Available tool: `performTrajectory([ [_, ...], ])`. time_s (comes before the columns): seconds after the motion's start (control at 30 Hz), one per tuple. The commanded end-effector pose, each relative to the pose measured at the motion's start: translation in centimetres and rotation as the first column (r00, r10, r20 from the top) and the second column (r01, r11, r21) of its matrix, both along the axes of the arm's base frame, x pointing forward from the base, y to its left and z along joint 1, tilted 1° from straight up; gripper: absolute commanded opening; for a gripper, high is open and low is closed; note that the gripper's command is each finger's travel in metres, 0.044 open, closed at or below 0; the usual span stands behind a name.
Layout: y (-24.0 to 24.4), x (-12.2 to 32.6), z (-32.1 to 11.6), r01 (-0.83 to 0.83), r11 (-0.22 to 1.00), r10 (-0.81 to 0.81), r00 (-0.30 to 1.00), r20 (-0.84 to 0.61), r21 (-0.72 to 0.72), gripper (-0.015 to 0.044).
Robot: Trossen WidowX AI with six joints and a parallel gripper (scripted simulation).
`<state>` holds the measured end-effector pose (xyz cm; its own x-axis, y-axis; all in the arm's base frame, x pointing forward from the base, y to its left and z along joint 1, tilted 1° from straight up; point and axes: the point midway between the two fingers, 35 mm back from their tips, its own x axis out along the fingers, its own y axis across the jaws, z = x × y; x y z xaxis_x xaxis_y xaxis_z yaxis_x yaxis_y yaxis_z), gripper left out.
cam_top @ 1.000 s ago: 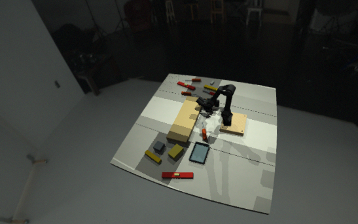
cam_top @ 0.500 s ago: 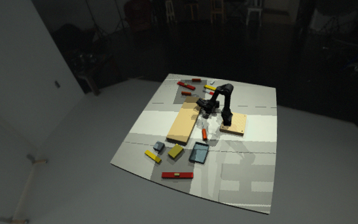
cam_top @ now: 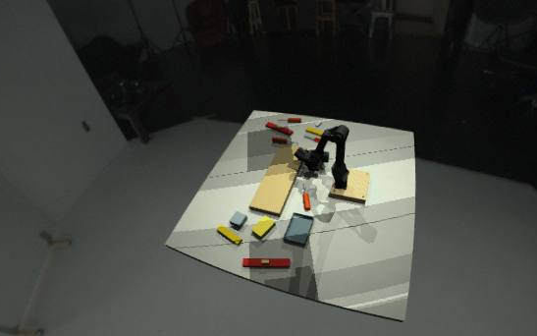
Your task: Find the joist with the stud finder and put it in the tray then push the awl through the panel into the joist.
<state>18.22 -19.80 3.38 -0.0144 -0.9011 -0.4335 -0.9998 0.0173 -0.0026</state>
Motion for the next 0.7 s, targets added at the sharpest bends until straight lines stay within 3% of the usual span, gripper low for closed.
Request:
performTrajectory([
  [0.0,0.28,0.01,-0.27,-0.002,1.000,0.002,1.000,-0.006,0.001,0.0379],
  [0.67,0.69,0.07,-0.45,-0.002,1.000,0.002,1.000,-0.006,0.001,0.0379],
])
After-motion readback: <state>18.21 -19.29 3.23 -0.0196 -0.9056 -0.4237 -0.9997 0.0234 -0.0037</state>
